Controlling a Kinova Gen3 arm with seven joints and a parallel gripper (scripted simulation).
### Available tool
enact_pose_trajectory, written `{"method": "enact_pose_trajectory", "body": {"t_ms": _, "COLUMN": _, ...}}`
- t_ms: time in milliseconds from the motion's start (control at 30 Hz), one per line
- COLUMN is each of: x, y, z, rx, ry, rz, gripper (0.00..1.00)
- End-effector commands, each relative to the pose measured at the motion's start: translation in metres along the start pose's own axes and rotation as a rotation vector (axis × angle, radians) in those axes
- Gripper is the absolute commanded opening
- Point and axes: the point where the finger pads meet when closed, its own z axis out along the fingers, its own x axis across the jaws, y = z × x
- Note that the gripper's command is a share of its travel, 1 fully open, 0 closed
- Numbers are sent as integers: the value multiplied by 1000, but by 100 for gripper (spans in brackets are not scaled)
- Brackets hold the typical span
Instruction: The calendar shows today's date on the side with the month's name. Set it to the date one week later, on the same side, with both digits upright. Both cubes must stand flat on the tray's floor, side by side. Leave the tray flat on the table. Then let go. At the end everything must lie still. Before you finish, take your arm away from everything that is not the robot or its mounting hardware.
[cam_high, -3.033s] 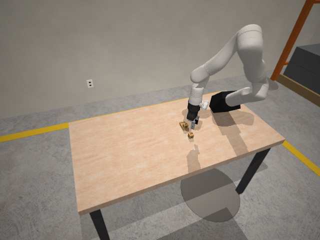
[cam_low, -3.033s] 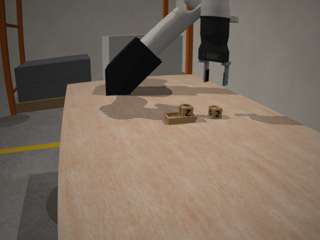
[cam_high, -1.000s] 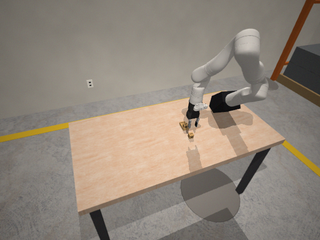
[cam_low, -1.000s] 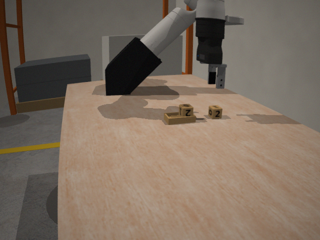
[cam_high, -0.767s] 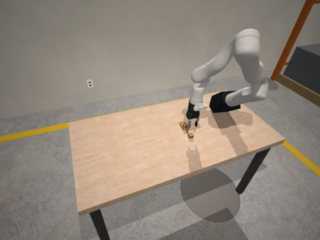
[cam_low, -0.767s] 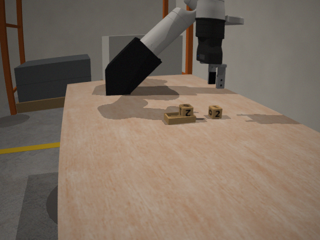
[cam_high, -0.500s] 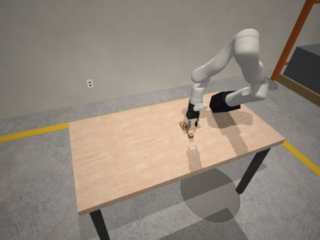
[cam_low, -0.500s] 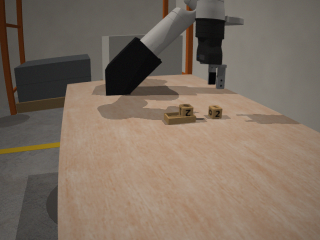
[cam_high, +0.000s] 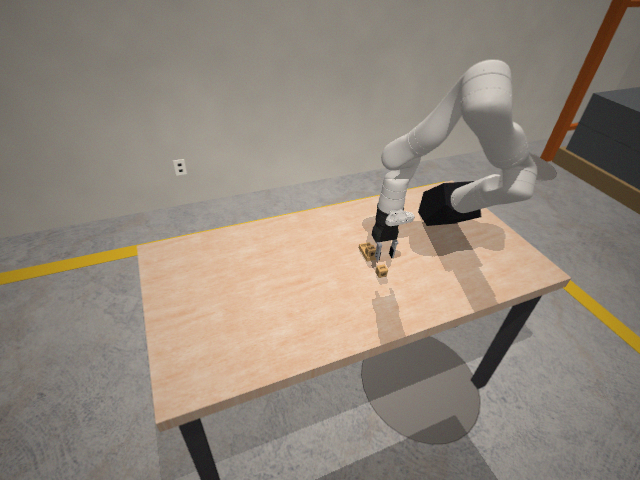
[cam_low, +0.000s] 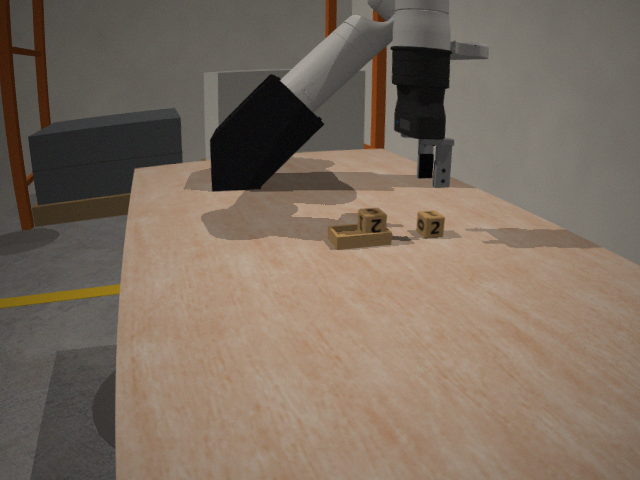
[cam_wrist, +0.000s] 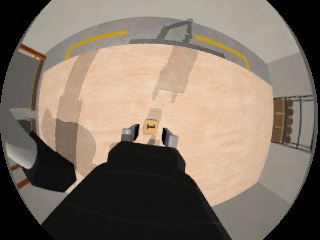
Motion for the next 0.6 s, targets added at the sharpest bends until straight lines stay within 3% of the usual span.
{"method": "enact_pose_trajectory", "body": {"t_ms": 0, "x": -3, "y": 0, "z": 8, "rx": -1, "ry": -8, "rz": -7, "gripper": 87}}
{"method": "enact_pose_trajectory", "body": {"t_ms": 567, "x": -3, "y": -1, "z": 29, "rx": -1, "ry": -7, "rz": -6, "gripper": 87}}
